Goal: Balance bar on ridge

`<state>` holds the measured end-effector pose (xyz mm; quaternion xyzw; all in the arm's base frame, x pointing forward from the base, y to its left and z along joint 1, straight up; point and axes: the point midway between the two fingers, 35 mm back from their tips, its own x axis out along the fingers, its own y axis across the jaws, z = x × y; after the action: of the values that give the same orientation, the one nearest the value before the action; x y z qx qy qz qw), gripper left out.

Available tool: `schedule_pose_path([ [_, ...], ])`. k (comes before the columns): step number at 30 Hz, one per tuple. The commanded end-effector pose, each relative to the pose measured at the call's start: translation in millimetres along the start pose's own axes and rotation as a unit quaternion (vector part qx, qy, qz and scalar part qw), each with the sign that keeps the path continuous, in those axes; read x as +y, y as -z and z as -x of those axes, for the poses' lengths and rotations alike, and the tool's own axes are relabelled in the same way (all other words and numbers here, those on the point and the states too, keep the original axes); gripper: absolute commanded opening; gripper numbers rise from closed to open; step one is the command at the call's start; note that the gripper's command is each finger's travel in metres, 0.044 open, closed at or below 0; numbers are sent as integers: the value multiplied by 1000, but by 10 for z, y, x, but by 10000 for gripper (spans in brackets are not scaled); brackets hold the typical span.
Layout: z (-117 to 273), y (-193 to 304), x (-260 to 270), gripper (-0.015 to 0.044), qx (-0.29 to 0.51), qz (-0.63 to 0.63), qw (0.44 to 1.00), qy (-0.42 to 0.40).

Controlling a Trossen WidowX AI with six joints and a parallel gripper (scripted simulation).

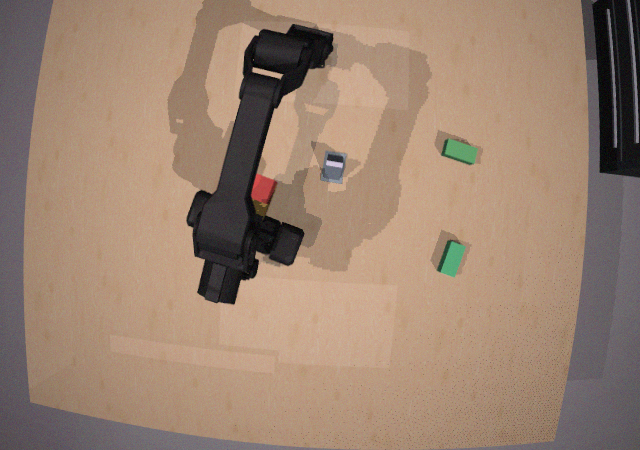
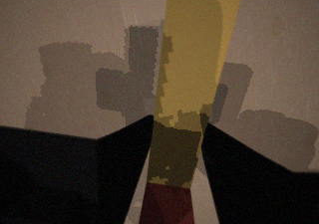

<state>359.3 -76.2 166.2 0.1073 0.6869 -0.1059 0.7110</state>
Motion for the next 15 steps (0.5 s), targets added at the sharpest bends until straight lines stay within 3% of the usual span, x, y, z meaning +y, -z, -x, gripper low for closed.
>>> schedule_pose_path([
  [1, 57, 35, 38, 0, -3, 2, 1000, 1],
  [15, 93, 409, 448, 0, -1, 34, 999, -1],
])
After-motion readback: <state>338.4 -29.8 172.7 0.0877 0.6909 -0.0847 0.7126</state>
